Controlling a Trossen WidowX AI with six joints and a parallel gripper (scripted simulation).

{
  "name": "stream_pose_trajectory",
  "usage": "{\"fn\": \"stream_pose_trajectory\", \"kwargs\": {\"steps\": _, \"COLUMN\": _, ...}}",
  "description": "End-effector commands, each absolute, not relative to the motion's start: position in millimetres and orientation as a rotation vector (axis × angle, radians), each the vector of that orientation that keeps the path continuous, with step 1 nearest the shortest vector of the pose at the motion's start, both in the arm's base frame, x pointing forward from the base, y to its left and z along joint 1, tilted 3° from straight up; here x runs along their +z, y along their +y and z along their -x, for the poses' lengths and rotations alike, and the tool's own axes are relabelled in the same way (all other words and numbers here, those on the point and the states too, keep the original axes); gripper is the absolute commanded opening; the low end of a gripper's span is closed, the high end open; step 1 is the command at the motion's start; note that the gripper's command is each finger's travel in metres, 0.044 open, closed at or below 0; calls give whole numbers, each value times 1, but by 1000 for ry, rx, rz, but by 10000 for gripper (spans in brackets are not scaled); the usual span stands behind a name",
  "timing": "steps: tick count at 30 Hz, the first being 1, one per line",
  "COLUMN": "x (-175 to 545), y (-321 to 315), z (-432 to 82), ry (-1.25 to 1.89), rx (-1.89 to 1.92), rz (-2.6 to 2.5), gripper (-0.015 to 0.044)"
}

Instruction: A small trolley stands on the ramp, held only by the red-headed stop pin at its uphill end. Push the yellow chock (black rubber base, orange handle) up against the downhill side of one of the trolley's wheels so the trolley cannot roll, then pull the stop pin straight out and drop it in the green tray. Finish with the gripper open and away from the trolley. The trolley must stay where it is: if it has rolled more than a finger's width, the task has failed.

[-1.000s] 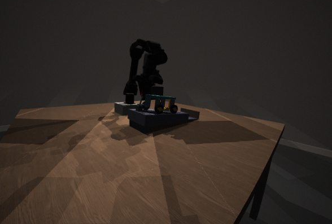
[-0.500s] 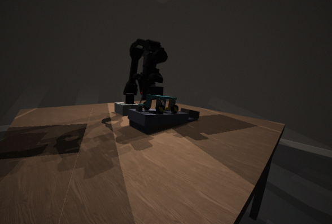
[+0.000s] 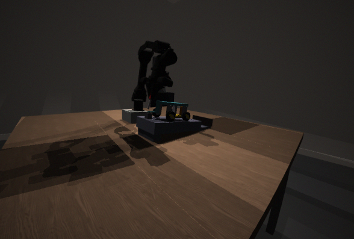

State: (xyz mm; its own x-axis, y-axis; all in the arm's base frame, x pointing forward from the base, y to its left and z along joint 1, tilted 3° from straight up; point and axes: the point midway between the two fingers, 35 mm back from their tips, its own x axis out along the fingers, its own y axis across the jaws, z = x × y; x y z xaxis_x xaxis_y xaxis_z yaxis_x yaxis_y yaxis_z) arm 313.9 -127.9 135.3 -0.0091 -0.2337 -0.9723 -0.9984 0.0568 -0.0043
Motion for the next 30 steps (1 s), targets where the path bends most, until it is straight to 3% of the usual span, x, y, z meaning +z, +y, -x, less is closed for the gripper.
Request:
{"fn": "stream_pose_trajectory", "kwargs": {"steps": 1, "x": 137, "y": -135, "z": -315, "ry": 1411, "rx": 1042, "rz": 1344, "gripper": 0}}
{"fn": "stream_pose_trajectory", "kwargs": {"steps": 15, "x": 140, "y": -153, "z": -313, "ry": 1412, "rx": 1041, "rz": 1345, "gripper": 0}}
{"fn": "stream_pose_trajectory", "kwargs": {"steps": 30, "x": 137, "y": -151, "z": -266, "ry": 1415, "rx": 1044, "rz": 1343, "gripper": 0}}
